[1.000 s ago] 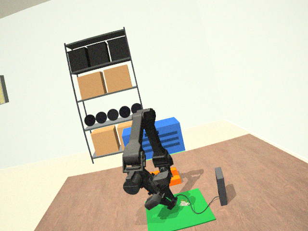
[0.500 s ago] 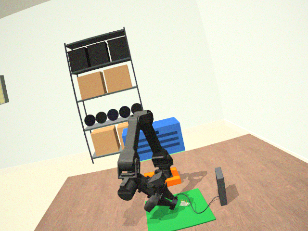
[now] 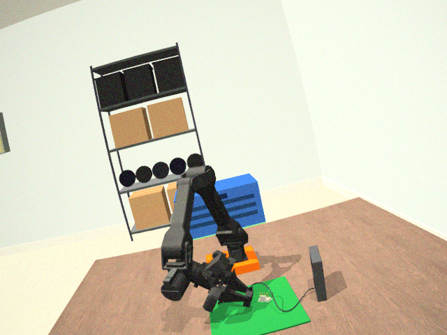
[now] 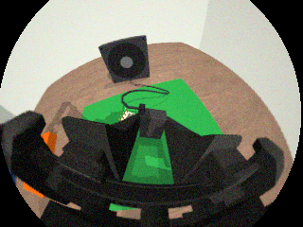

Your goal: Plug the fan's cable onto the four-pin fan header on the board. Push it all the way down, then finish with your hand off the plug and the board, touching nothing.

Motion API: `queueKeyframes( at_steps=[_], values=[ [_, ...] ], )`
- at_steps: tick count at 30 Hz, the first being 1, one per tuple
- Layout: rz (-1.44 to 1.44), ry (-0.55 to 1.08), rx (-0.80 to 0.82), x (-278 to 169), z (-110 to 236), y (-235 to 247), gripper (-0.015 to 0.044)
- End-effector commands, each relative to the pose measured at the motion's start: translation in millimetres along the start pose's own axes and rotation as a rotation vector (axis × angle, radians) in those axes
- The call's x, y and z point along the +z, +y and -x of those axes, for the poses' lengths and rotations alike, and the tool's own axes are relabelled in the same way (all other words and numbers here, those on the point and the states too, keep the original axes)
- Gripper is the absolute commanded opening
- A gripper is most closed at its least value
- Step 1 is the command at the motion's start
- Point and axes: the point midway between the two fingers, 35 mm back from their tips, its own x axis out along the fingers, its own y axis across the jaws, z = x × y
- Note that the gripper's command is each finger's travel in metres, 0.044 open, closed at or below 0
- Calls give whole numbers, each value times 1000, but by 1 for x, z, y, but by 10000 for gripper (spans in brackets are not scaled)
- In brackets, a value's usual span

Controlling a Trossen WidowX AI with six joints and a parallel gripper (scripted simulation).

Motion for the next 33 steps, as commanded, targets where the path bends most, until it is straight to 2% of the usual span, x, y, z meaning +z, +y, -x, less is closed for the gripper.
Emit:
queueKeyframes(
  at_steps=[1,33],
  values=[
    [9,-68,-16,-1,2,1,0],
    [81,-445,-218,-5,32,-7,0]
  ],
)
